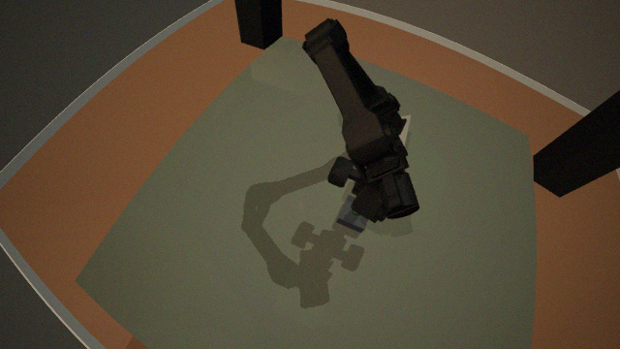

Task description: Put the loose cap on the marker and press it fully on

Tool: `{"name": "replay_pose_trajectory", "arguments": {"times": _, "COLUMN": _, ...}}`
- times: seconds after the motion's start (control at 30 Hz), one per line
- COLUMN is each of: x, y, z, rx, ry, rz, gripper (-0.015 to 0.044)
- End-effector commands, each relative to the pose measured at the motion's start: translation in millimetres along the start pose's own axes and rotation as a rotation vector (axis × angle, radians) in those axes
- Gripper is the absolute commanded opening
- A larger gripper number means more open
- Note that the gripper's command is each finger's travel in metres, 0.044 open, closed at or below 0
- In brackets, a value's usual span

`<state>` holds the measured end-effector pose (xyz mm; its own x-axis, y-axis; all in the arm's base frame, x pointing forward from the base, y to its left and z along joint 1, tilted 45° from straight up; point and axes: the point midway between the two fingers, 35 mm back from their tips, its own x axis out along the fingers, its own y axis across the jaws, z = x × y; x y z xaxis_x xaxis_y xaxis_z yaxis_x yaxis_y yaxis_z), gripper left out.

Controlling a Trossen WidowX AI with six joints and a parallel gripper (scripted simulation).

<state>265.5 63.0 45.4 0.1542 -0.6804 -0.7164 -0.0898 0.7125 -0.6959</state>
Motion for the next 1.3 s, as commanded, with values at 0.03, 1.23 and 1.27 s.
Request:
{"name": "replay_pose_trajectory", "arguments": {"times": 0.03, "x": 8.9, "y": -1.2, "z": -1.0, "rx": -0.005, "ry": 0.002, "rz": -0.006, "gripper": 0.0}}
{"name": "replay_pose_trajectory", "arguments": {"times": 1.23, "x": -84.6, "y": 1.2, "z": 1.1, "rx": -0.001, "ry": -0.003, "rz": 0.004, "gripper": 0.0341}}
{"name": "replay_pose_trajectory", "arguments": {"times": 1.27, "x": -84.6, "y": 1.2, "z": 1.1, "rx": -0.001, "ry": -0.003, "rz": 0.004, "gripper": 0.0368}}
